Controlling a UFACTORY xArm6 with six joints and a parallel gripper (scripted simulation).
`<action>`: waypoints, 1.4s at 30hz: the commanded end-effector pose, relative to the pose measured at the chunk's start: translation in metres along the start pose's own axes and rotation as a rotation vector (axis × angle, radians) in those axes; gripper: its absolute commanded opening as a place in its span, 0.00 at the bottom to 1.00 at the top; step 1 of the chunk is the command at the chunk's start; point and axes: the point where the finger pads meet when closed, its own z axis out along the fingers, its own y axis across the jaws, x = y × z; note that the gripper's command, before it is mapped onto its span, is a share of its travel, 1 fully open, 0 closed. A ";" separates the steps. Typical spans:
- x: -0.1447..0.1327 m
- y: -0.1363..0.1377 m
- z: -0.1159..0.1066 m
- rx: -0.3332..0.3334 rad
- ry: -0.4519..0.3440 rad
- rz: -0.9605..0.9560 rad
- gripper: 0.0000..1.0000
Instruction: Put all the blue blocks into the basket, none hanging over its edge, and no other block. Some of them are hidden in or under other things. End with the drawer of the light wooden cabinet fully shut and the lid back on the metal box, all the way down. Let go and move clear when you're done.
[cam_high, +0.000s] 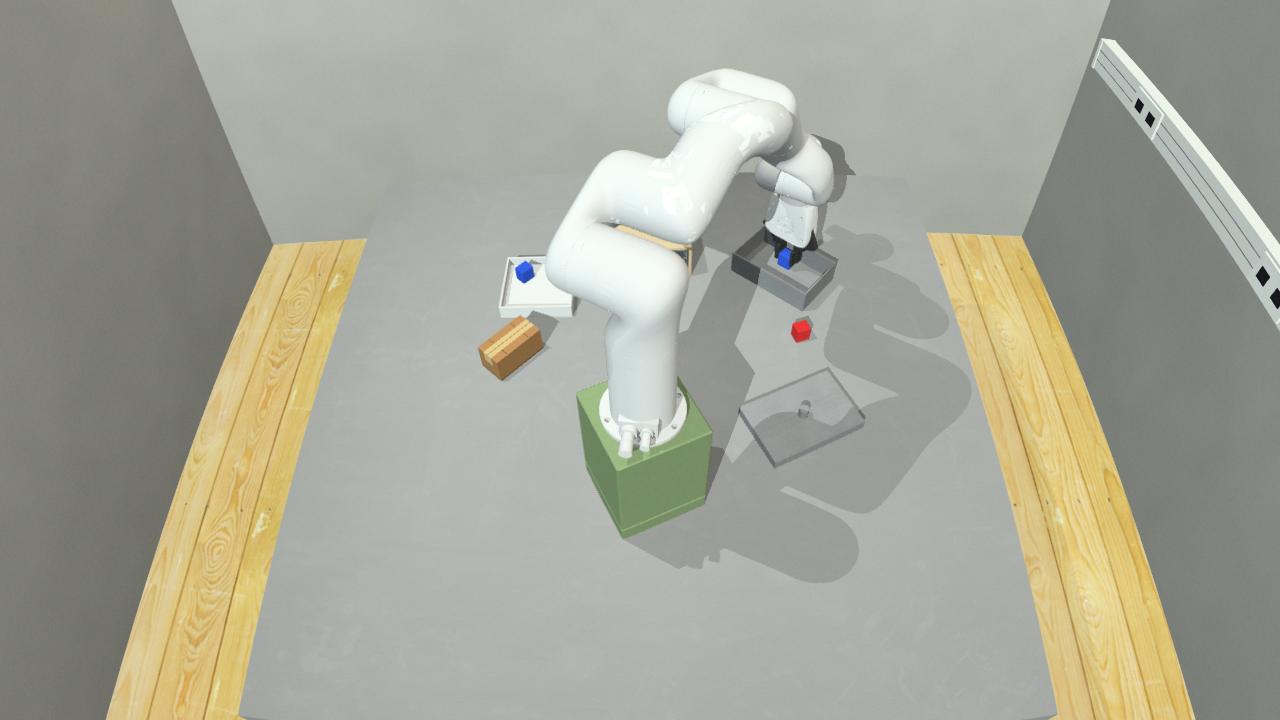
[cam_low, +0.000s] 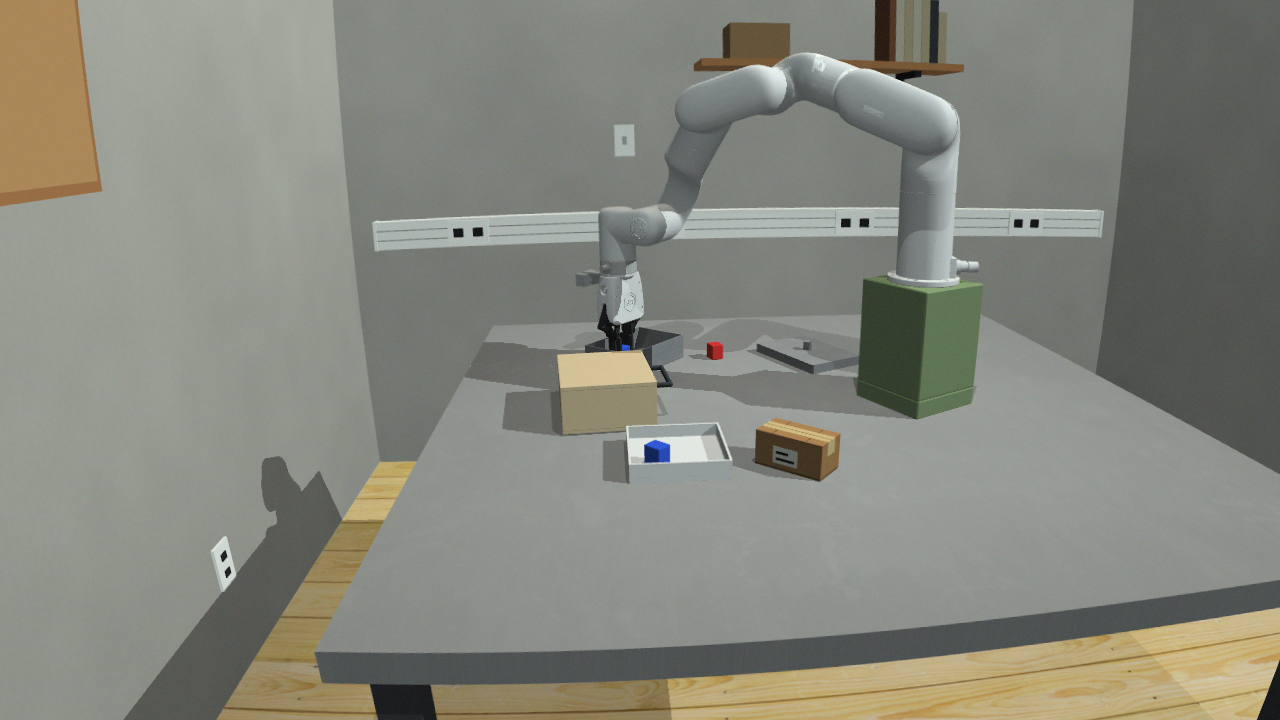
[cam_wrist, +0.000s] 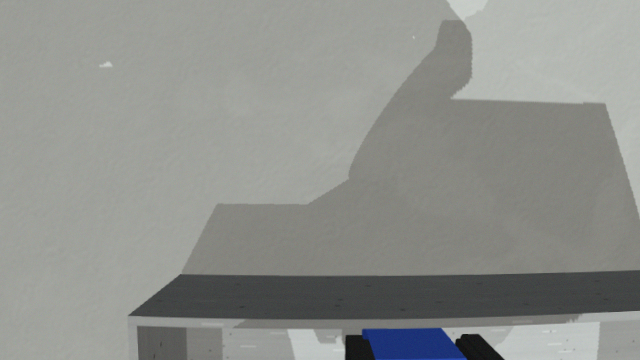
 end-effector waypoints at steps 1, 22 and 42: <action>0.003 -0.001 -0.005 0.001 0.006 0.000 0.00; 0.002 0.000 -0.057 0.001 0.006 0.000 0.00; 0.002 0.000 -0.133 0.001 0.006 0.000 0.00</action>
